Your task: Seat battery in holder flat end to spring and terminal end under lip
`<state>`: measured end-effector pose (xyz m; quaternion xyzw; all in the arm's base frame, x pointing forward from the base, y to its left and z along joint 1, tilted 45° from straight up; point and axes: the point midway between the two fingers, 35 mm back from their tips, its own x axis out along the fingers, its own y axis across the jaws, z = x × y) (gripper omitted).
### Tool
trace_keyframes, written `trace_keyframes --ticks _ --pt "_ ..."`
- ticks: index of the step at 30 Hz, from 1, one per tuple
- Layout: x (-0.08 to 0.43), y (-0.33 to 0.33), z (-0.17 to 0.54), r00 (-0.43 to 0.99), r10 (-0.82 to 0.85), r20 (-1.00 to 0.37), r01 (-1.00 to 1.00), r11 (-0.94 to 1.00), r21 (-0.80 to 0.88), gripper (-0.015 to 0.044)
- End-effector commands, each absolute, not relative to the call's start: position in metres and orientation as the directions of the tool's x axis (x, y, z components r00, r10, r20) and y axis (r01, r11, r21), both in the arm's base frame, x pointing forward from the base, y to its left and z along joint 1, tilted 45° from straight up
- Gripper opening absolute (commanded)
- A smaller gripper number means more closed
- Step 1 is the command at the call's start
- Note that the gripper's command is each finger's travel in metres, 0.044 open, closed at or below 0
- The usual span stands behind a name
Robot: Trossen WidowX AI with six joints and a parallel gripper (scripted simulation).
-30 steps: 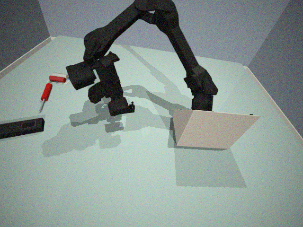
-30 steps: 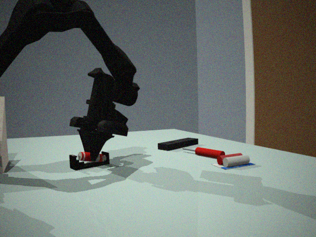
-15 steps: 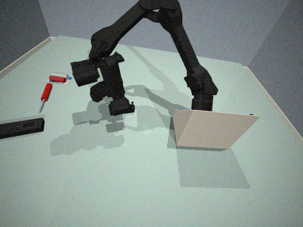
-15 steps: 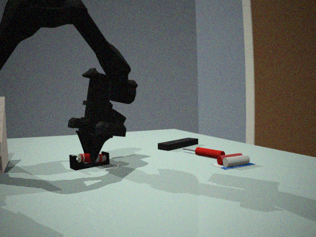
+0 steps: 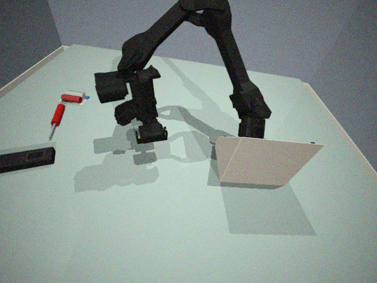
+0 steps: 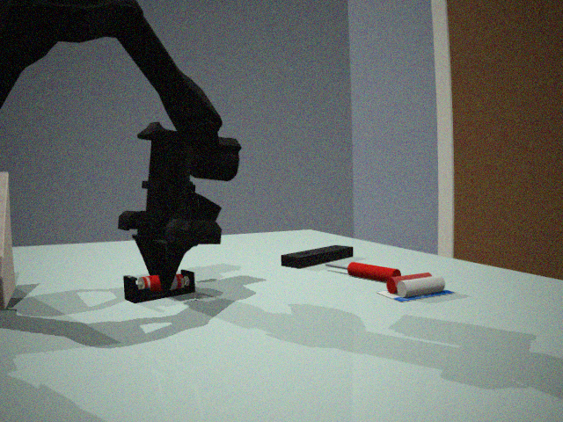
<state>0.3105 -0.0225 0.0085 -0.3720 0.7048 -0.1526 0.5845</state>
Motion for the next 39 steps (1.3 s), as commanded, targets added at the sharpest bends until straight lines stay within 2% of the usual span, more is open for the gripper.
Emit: trace_keyframes --ticks 1,39 --pt "0.311 -0.024 0.009 -0.019 -0.700 -0.714 -0.341 0.675 -0.654 0.0067" --pt "0.297 -0.030 0.012 0.025 -0.683 -0.730 -0.338 0.682 -0.649 0.0067"
